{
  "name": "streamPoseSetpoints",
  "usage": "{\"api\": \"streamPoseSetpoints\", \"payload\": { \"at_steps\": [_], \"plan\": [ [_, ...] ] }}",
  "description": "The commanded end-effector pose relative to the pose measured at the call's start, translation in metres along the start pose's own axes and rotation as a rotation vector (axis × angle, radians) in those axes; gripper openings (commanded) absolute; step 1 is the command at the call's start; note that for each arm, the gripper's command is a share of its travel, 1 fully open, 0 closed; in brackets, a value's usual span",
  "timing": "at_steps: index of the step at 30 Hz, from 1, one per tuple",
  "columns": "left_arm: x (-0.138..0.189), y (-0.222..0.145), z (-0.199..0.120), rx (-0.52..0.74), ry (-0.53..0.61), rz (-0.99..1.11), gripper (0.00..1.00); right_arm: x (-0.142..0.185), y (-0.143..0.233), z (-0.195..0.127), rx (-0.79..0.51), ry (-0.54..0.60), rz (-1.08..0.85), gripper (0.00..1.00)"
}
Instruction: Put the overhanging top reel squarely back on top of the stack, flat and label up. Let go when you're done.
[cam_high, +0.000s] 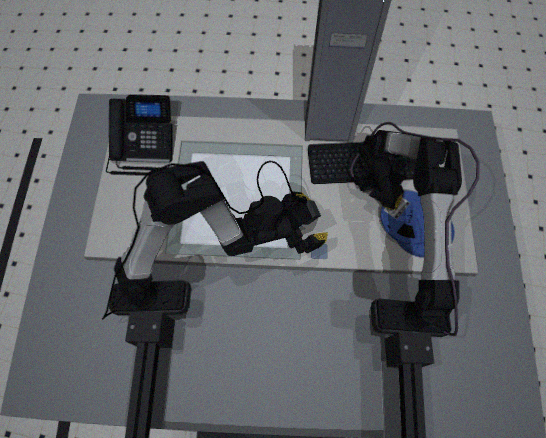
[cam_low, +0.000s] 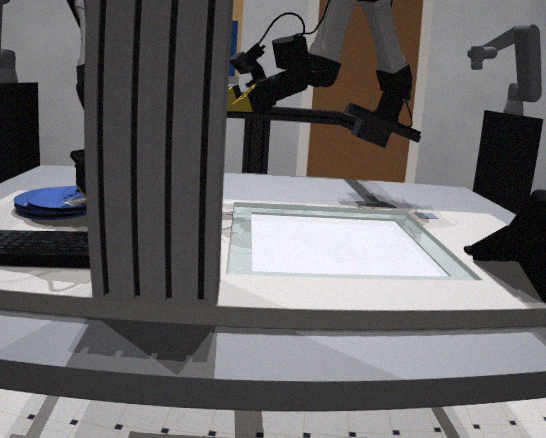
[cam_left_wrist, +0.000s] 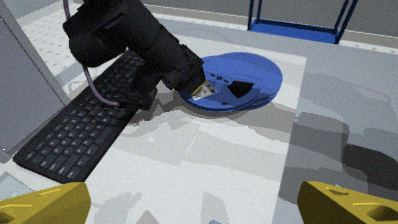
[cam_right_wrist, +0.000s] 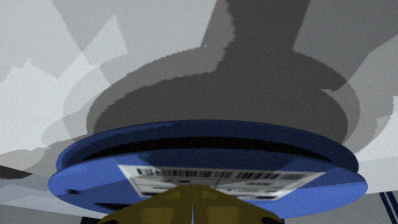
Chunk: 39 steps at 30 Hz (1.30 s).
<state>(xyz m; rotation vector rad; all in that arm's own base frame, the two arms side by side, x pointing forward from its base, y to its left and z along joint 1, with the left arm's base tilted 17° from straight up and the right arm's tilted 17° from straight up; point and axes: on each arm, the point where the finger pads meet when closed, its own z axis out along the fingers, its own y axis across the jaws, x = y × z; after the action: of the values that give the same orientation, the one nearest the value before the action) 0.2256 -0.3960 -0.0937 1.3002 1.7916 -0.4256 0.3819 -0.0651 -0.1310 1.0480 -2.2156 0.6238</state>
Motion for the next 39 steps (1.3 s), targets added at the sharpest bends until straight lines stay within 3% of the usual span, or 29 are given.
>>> {"api": "streamPoseSetpoints", "payload": {
  "at_steps": [1, 25, 39],
  "plan": [
    [-0.005, -0.011, 0.009, 0.03, -0.01, 0.02, 1.0, 0.01, -0.018, -0.009, 0.049, -0.045, 0.033, 0.0],
    [-0.013, -0.014, 0.016, 0.015, -0.021, 0.012, 1.0, 0.022, -0.015, 0.0, 0.047, -0.039, 0.023, 0.0],
    [-0.013, -0.014, 0.016, 0.015, -0.021, 0.012, 1.0, 0.057, -0.008, -0.066, 0.043, -0.054, 0.028, 0.0]
  ]
}}
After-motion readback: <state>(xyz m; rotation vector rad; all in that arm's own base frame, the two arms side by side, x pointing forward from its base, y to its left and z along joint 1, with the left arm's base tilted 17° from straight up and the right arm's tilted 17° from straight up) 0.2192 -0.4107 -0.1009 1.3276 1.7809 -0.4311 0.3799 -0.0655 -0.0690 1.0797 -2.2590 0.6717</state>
